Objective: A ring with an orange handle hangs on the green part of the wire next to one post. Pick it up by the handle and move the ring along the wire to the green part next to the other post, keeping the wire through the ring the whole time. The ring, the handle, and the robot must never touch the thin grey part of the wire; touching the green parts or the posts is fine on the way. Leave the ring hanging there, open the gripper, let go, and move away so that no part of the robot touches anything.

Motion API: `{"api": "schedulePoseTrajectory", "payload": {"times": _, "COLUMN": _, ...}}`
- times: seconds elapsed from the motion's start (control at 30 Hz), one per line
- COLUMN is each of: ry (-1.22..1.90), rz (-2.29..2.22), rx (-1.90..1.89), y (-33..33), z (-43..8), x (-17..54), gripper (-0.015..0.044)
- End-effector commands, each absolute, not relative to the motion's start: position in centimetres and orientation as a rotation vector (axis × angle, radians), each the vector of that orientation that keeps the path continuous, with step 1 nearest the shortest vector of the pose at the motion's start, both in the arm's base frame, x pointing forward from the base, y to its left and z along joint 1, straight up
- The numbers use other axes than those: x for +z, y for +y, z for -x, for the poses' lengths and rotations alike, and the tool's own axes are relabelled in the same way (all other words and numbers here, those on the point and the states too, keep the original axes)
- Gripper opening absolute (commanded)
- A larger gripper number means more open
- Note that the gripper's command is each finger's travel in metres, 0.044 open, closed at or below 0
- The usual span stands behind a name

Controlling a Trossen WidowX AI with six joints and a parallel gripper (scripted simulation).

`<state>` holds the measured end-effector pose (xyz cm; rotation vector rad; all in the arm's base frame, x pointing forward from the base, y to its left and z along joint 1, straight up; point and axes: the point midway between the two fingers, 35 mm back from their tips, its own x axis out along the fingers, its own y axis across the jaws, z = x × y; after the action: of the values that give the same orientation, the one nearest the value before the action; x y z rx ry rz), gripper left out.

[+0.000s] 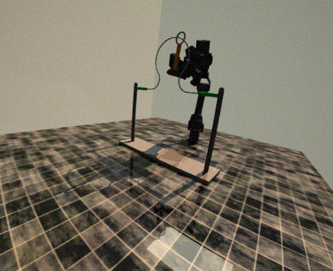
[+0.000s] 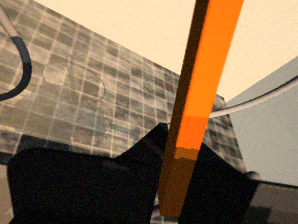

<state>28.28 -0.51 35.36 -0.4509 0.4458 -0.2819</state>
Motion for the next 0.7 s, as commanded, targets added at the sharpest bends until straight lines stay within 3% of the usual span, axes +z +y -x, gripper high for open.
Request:
{"api": "schedulePoseTrajectory", "payload": {"times": 0.0, "ry": 0.443, "rz": 0.502, "rx": -0.294, "y": -0.67, "z": -28.25, "x": 35.36, "gripper": -0.0150}}
{"api": "schedulePoseTrajectory", "payload": {"times": 0.67, "ry": 0.417, "rz": 0.761, "rx": -0.354, "y": -1.54, "z": -28.20, "x": 35.96, "gripper": -0.0150}}
